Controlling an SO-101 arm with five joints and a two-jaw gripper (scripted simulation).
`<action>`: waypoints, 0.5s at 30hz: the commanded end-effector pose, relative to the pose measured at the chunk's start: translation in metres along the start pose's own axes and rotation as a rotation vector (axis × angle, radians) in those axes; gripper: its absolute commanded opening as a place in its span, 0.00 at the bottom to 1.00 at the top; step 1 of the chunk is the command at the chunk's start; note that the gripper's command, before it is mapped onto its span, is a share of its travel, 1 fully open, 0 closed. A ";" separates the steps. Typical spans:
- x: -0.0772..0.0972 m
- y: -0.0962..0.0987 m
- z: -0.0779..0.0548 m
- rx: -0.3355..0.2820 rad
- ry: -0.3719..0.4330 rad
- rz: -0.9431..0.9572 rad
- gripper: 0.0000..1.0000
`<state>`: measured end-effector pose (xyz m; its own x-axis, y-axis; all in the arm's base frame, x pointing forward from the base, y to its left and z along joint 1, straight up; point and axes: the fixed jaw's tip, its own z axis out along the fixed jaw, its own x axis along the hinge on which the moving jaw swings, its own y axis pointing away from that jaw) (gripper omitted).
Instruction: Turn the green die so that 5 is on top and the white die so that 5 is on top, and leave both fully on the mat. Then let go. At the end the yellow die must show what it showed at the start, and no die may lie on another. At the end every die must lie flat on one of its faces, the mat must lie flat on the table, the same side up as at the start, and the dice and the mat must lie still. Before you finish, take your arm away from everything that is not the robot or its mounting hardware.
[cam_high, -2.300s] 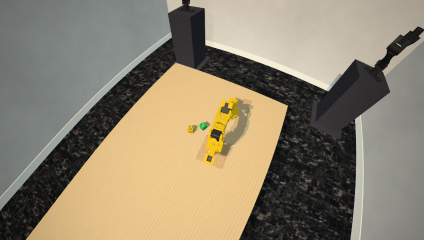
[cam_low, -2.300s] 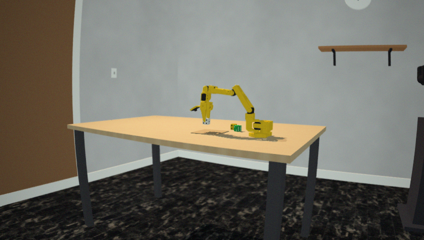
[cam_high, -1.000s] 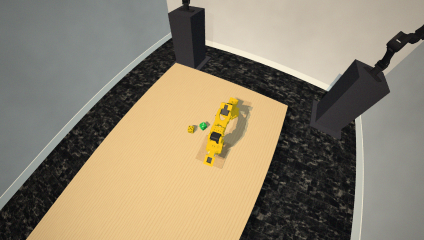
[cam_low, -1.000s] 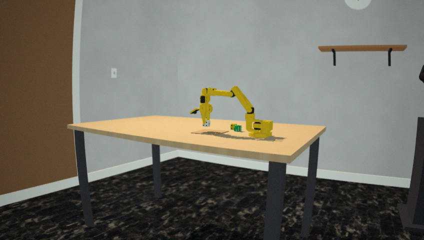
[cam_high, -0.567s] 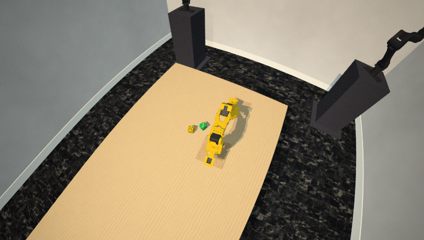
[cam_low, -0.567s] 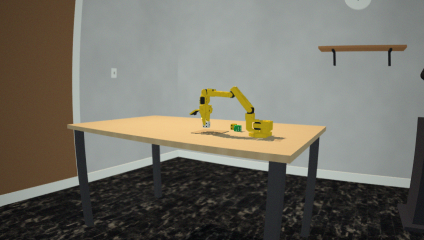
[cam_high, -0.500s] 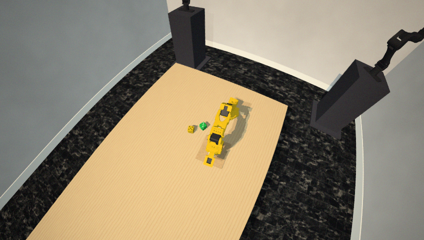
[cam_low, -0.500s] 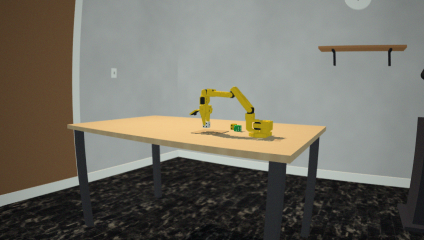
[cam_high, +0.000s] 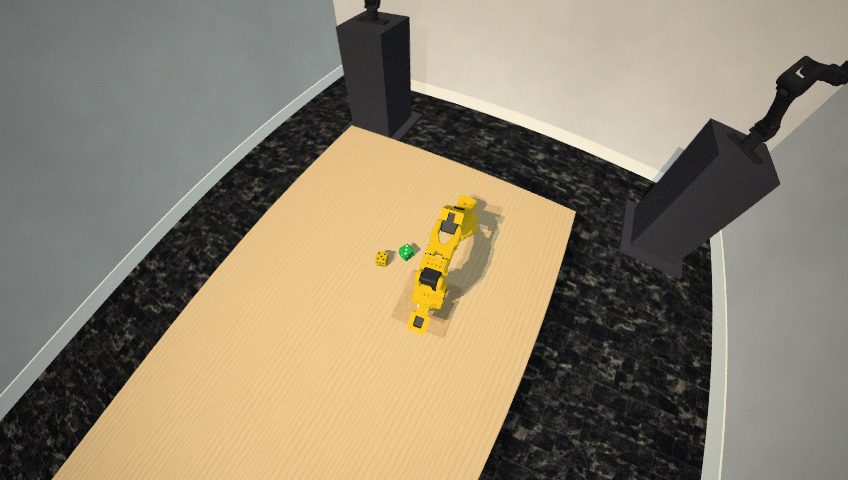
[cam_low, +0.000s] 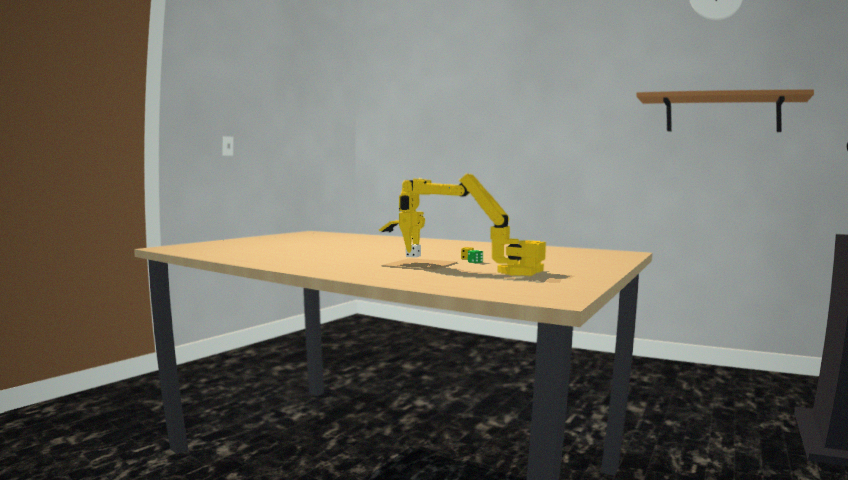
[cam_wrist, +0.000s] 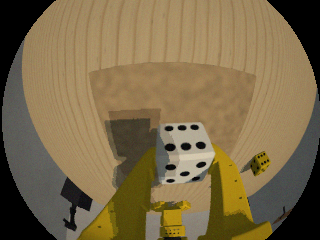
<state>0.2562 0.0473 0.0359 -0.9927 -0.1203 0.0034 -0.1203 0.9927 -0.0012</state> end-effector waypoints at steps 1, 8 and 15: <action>-0.004 -0.002 -0.007 -0.002 -0.034 0.001 0.00; -0.004 -0.002 -0.006 -0.002 -0.034 0.001 0.00; -0.004 -0.002 -0.001 -0.002 -0.034 0.001 0.00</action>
<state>0.2556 0.0472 0.0320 -0.9927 -0.1203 0.0104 -0.1203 0.9927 -0.0014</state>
